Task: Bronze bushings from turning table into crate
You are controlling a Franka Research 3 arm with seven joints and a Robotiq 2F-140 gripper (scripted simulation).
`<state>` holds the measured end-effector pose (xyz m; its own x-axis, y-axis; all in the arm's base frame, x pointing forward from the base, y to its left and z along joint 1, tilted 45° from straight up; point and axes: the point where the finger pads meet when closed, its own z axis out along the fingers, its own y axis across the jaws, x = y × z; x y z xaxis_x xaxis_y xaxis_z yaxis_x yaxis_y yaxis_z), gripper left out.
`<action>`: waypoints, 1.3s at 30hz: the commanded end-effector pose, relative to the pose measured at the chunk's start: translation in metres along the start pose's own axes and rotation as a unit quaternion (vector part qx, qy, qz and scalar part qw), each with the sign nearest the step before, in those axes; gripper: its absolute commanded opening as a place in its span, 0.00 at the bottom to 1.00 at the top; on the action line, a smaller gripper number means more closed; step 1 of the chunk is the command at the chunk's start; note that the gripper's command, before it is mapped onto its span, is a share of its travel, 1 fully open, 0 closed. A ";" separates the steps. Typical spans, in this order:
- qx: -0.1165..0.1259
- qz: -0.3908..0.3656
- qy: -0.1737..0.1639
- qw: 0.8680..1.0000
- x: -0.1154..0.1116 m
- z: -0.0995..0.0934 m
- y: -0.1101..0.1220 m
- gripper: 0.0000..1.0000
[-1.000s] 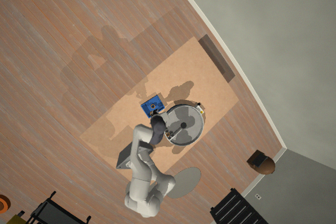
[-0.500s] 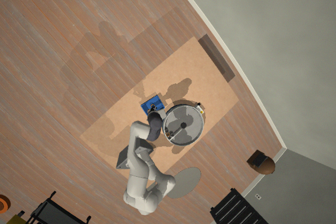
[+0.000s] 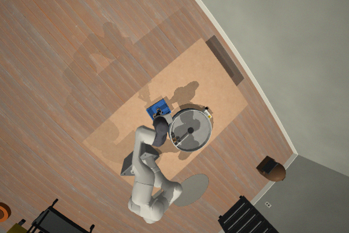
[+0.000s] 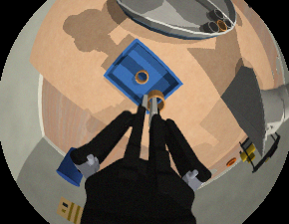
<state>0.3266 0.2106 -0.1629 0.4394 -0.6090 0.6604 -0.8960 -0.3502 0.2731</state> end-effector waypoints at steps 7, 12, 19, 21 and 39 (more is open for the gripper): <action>0.000 0.005 -0.001 1.000 -0.001 -0.001 -0.001 0.00; 0.000 0.005 -0.001 1.000 -0.001 -0.001 -0.001 0.00; 0.000 0.005 -0.001 1.000 -0.001 -0.001 -0.001 0.00; 0.000 0.005 -0.001 1.000 -0.001 -0.001 -0.001 0.00; 0.000 0.005 -0.001 1.000 -0.002 0.063 0.001 0.00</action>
<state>0.3240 0.1652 -0.2027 0.4217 -0.6103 0.6706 -0.9054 -0.3230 0.2754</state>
